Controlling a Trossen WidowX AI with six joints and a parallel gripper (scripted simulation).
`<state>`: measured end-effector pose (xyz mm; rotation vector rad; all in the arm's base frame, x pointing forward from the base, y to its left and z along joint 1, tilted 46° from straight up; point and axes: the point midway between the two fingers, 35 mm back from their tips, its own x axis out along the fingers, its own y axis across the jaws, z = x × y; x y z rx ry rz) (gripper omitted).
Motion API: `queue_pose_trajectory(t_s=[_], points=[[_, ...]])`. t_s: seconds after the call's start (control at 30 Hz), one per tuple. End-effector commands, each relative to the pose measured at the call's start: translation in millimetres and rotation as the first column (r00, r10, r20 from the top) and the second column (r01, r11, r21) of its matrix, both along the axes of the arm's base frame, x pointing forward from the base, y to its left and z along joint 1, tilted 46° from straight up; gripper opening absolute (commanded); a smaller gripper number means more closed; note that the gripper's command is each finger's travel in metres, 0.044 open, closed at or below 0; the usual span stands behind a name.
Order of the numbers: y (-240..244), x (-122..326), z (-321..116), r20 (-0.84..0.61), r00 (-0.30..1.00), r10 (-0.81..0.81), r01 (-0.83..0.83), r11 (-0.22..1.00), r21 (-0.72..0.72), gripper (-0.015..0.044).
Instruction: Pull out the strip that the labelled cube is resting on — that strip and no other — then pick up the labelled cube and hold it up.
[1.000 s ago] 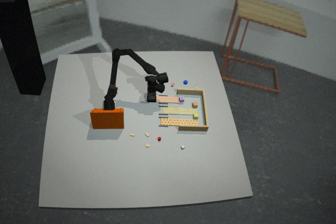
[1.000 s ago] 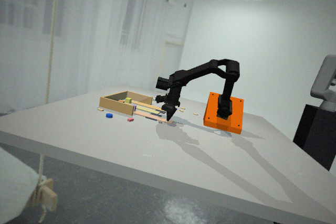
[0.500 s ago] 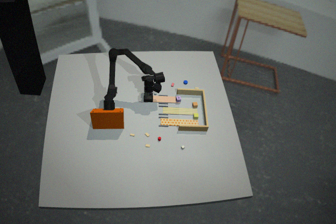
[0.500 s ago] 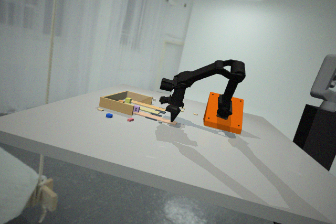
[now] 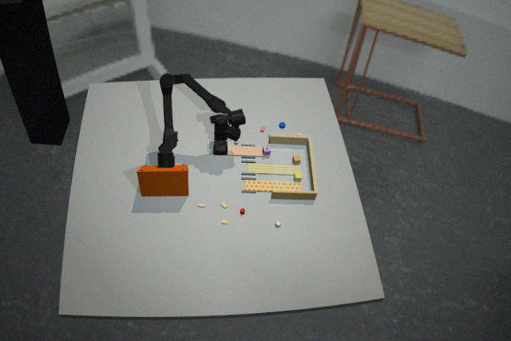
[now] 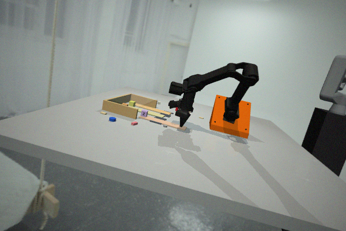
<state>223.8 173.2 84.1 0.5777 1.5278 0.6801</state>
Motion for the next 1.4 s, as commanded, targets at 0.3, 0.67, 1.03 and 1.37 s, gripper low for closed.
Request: queue_pose_trajectory(t_s=[0.3, 0.67, 1.03, 1.37], points=[[-0.1, -26.6, -3.8, -0.028, 1.0, 0.009, -0.009, 1.0, -0.005, 0.0], [-1.5, -41.3, -3.3, -0.029, 1.0, 0.009, -0.009, 1.0, -0.005, 0.0], [-1.5, -41.3, -3.3, -0.029, 1.0, 0.009, -0.009, 1.0, -0.005, 0.0], [-1.5, -41.3, -3.3, -0.029, 1.0, 0.009, -0.009, 1.0, -0.005, 0.0]])
